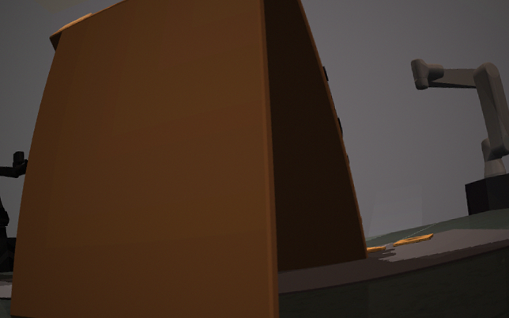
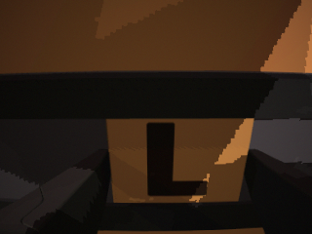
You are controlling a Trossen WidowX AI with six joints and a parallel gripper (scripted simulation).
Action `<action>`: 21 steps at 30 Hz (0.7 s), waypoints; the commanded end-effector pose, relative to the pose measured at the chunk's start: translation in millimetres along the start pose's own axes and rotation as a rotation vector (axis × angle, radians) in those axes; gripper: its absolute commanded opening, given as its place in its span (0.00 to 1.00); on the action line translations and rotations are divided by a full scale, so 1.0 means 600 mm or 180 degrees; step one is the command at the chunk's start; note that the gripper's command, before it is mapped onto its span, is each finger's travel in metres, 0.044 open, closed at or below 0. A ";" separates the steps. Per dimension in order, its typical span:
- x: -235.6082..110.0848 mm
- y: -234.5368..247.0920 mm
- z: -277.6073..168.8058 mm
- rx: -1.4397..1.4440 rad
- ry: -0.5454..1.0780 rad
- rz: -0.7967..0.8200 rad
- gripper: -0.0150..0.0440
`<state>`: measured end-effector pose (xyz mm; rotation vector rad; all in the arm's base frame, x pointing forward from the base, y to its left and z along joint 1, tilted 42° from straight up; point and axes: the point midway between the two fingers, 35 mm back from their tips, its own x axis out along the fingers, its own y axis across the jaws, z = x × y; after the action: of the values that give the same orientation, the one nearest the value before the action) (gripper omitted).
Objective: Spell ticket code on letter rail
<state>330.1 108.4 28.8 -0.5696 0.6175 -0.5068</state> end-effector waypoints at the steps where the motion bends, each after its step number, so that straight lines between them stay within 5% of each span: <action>1: 0.000 -0.004 -0.002 -0.0021 0.0005 0.0012 0.25; 21: 0.000 -0.022 -0.002 -0.0024 0.0005 0.0011 0.25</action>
<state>327.1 99.9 36.0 -0.5705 0.6178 -0.5071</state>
